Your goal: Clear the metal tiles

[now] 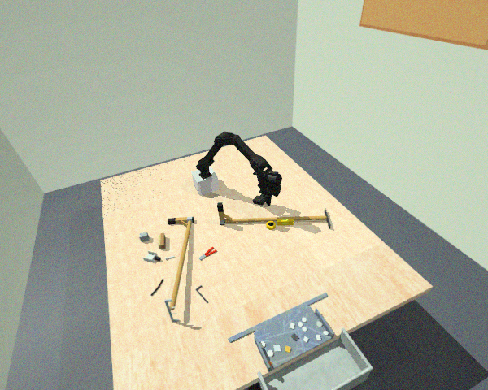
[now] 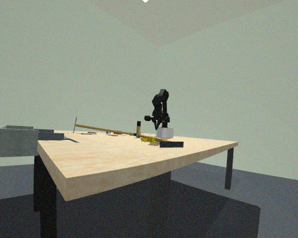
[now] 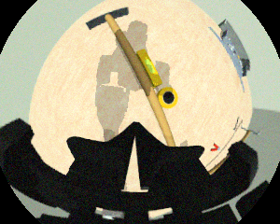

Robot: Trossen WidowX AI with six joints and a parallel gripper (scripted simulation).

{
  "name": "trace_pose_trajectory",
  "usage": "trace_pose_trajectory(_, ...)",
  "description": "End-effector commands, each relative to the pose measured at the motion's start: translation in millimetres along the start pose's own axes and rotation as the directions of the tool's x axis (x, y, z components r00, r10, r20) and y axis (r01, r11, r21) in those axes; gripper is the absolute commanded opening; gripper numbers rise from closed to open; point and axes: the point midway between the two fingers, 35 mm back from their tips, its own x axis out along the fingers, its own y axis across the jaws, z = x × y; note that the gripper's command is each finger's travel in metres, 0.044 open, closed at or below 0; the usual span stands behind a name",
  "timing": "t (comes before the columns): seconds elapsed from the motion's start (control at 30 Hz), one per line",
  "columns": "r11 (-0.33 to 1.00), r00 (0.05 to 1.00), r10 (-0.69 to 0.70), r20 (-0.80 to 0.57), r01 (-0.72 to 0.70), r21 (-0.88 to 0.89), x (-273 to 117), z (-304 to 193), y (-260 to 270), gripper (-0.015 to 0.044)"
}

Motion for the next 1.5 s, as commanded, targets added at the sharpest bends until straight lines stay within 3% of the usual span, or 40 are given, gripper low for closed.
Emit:
trace_pose_trajectory(0.0,1.0,1.0,-0.004,-0.008,0.004,0.012,12.5,-5.7,-0.2,0.0)
trace_pose_trajectory(0.73,0.999,1.0,-0.01,-0.003,0.01,0.044,65.1,-25.8,0.6,0.0)
trace_pose_trajectory(1.47,0.999,1.0,-0.011,-0.002,0.011,0.044,68.3,-13.2,-12.6,0.0)
